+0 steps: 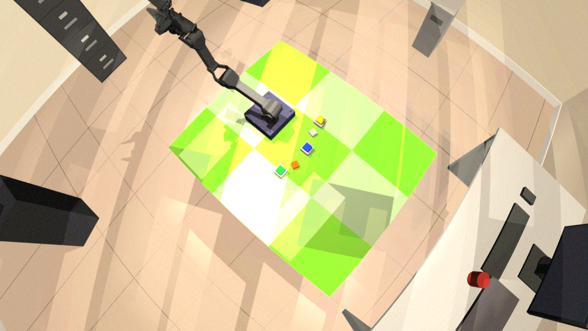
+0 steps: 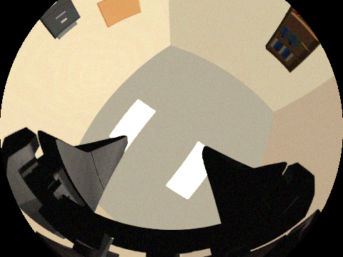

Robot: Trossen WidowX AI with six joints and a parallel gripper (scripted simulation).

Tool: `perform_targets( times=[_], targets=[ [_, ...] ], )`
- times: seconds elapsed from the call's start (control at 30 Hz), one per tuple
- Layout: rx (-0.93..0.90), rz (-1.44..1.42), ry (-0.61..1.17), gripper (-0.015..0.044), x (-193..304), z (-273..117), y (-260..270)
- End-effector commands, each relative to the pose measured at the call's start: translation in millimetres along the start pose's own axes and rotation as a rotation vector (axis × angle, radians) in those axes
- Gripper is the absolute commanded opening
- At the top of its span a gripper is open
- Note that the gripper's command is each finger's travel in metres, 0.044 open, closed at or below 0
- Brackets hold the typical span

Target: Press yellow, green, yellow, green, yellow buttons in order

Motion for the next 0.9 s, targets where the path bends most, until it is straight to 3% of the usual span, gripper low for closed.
perform_targets(
  times=[0.0,0.07,0.43,0.87],
  targets=[
    [0.014,-0.005,0.018,0.04,6,2,-6],
    [0.112,-0.039,0.141,0.04,45,10,-48],
    [0.35,-0.109,0.472,0.04,145,-2,-151],
    [0.687,-0.175,1.03,0.04,279,-100,-283]
  ],
)
Point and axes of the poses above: the point midway between the two fingers, 35 mm back from their tips, its own z axis out along the fingers, its own y axis across the jaws, x = y × z, the point moved 7 cm from there along -z, back along the fingers, and after that the axes turned 7 degrees about -z, right-handed, at the moved point
